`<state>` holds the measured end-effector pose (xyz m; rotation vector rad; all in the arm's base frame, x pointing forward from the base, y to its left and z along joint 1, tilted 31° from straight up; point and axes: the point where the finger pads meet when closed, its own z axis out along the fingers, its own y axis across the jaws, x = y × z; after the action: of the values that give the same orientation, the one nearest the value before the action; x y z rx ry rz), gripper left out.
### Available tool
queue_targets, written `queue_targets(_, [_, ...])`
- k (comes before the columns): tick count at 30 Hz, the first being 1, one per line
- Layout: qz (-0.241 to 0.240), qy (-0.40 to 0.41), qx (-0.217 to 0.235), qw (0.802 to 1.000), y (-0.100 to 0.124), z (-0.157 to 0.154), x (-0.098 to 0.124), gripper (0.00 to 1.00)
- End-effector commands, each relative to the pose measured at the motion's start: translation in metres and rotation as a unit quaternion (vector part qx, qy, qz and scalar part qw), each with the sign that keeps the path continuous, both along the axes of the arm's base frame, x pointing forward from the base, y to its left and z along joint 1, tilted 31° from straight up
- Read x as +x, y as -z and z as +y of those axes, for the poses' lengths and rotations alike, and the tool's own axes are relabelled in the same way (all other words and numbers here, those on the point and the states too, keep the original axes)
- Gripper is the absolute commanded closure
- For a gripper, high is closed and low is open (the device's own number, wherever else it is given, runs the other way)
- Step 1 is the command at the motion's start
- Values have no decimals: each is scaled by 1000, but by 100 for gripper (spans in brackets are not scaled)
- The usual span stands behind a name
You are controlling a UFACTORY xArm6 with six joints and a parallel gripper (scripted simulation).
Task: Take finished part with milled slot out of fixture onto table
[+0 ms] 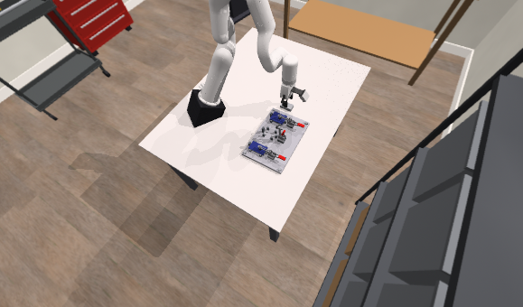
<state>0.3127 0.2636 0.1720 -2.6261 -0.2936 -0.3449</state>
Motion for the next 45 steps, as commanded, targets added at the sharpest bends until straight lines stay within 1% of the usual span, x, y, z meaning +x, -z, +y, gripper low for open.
queue_targets(1, [1,0,-1,1000,-20,-10,-5,31])
queue_targets(8, [1,0,-1,1000,-42,-22,-9,31])
queue_targets(14, [1,0,-1,1000,-52,-27,-11,31])
queue_targets(45, [1,0,-1,1000,-55,-29,-12,31])
